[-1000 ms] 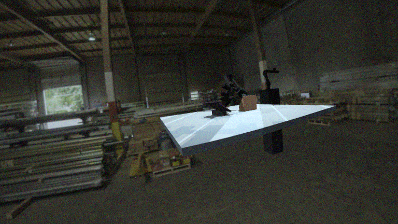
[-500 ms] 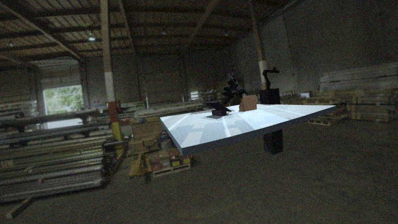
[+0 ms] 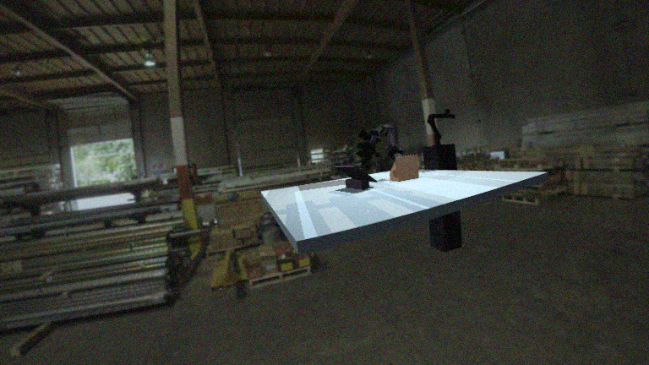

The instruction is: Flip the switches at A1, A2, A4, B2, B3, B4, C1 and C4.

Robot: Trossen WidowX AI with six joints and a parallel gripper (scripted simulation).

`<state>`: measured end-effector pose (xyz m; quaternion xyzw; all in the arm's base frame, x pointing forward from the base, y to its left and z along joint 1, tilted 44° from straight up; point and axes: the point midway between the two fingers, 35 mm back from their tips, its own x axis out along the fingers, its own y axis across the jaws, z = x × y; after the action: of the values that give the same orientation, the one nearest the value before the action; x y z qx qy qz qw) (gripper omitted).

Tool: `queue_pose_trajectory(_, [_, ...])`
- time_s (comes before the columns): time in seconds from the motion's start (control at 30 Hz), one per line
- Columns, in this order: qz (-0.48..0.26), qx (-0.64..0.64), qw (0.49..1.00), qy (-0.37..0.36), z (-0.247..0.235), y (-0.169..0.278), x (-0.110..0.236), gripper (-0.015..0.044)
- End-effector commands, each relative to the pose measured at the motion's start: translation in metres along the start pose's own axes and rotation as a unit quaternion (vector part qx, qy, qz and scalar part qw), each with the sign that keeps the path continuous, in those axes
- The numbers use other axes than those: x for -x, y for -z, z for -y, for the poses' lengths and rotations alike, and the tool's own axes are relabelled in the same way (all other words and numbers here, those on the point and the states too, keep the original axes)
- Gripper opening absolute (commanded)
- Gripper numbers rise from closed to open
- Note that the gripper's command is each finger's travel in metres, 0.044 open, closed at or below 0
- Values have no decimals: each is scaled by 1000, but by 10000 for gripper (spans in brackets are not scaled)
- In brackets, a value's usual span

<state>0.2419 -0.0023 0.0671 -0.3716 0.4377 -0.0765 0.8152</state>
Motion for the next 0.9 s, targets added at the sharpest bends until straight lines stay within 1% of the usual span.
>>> queue_pose_trajectory(0.0, [-5,6,1000,-3,2,0,-12,0])
queue_pose_trajectory(0.1, [-12,6,1000,-2,2,1,-33,0])
queue_pose_trajectory(0.87, [-12,6,1000,-1,2,1,-58,0])
